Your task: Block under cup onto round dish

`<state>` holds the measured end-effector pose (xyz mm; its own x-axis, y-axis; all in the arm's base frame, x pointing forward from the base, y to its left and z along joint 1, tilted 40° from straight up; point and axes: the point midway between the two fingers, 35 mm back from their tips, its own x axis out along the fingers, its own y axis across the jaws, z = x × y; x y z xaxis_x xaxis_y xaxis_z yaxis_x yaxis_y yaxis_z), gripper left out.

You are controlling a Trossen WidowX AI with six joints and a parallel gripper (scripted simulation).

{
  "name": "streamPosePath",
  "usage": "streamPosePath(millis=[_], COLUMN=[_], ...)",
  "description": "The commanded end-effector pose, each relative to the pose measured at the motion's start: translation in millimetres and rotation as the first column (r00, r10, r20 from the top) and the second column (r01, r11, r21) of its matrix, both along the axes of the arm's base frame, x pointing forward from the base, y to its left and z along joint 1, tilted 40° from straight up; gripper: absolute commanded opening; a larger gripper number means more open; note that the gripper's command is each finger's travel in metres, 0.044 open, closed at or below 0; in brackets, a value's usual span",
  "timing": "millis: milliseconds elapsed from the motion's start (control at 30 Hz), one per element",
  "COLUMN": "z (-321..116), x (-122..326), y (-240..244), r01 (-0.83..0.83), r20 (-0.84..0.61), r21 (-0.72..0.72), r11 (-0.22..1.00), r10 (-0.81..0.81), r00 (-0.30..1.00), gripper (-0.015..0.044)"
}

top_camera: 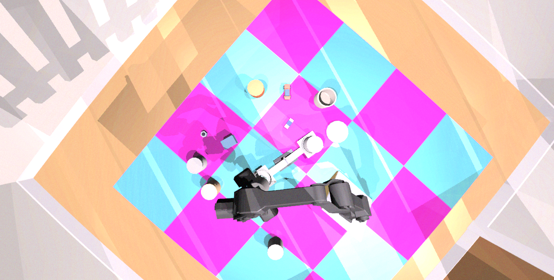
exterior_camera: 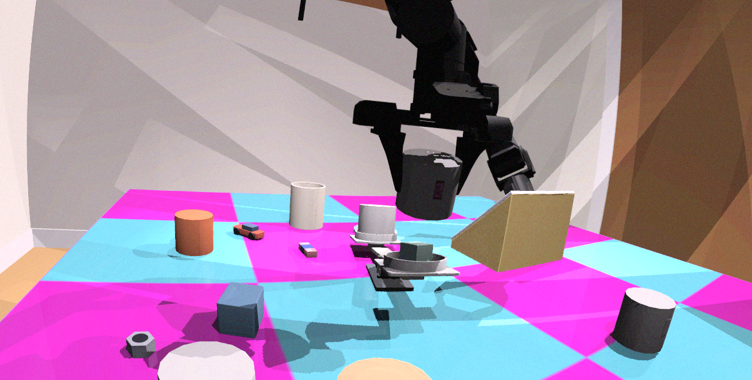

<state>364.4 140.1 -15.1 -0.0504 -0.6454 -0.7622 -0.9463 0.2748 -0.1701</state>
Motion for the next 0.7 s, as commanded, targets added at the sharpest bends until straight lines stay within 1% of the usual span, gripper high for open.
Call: streamPosePath(millis=[0, 367, 667], z=[-1.2, -71.0, -122.5], x=[-0.8, -53.4, -108.7], y=[1.1, 26.7, 31.8], r01=[-0.002, -0.004, -0.003], r20=[0.001, 0.008, 0.011], r21=[0.001, 0.015, 0.02], r11=[1.0, 1.0, 1.0], r10=[0.002, 0.004, 0.003], r00=[1.0, 1.0, 1.0], gripper=[0.0, 0.0, 0.0])
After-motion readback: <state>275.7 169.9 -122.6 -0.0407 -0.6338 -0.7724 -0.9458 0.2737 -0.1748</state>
